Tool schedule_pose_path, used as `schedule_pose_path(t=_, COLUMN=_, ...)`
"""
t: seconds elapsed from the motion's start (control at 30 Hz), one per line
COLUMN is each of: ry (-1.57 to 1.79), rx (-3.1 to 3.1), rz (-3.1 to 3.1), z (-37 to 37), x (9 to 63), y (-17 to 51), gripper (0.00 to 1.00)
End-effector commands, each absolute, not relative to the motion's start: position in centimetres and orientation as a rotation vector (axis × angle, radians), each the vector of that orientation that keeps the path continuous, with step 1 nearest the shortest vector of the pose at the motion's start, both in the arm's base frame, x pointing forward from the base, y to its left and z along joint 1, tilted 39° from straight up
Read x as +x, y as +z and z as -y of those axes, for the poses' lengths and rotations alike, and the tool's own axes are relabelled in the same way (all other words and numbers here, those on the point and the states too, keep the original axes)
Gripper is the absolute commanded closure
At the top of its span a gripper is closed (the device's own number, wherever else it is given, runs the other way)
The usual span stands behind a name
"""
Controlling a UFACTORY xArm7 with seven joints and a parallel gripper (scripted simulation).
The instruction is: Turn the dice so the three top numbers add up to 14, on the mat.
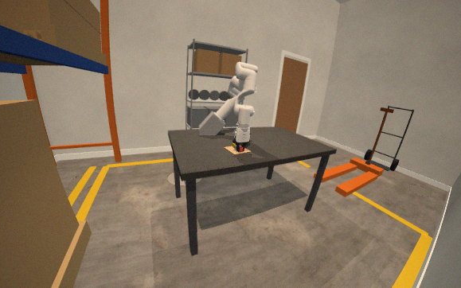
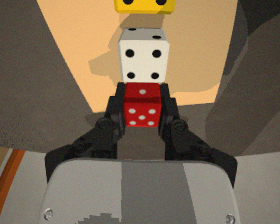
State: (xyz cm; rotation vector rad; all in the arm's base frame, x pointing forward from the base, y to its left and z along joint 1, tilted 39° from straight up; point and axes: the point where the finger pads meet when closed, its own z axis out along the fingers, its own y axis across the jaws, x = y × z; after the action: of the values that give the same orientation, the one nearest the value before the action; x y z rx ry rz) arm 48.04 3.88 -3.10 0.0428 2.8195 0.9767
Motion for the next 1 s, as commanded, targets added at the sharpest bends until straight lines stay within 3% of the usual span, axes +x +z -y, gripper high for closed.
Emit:
schedule_pose_path(t=0.0, ry=0.973, rx=0.045, rz=-2.818, z=-3.74, x=48.16, y=-3.08, gripper=0.73)
schedule_pose_path(t=0.97, ry=0.973, rx=0.045, rz=-2.818, z=-3.92, x=48.21, y=-3.31, gripper=0.73)
